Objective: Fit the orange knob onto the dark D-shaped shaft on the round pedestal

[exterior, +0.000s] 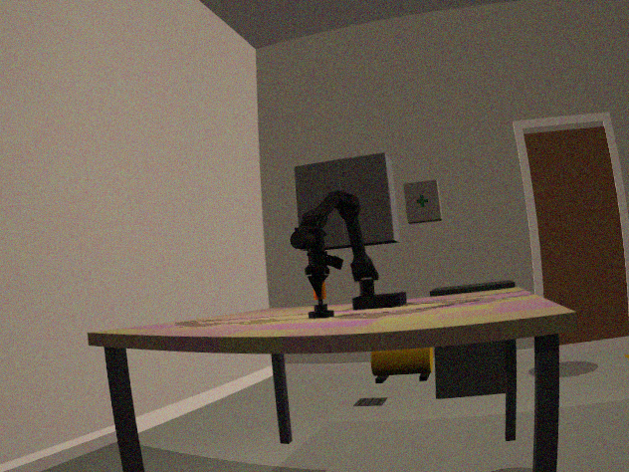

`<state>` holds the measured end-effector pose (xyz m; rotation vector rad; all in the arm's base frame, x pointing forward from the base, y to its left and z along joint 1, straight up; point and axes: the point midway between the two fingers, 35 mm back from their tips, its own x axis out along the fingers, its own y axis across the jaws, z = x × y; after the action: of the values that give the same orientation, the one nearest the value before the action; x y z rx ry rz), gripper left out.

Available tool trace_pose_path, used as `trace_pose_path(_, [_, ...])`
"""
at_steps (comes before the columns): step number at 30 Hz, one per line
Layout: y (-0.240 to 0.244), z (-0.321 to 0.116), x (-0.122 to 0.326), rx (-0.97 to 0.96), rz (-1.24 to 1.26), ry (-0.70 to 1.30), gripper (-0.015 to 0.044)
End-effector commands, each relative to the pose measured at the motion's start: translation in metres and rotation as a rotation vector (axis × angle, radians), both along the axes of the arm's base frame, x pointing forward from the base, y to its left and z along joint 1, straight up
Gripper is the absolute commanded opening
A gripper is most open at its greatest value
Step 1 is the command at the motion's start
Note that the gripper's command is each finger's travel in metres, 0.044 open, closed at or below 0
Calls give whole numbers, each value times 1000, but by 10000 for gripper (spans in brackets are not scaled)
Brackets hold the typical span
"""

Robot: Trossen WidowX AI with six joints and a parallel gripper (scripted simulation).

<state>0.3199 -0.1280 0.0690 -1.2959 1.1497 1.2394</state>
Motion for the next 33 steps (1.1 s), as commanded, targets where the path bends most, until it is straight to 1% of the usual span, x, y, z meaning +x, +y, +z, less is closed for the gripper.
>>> trace_pose_path(1, [-1, 0, 0, -1, 5, 0, 0])
trace_pose_path(19, [-1, 4, -1, -1, 5, 0, 0])
trace_pose_path(22, [-1, 4, -1, -3, 59, 0, 0])
trace_pose_path(26, [0, 2, 0, -8, 204, 1, 0])
trace_pose_path(33, [0, 0, 0, -9, 215, 2, 0])
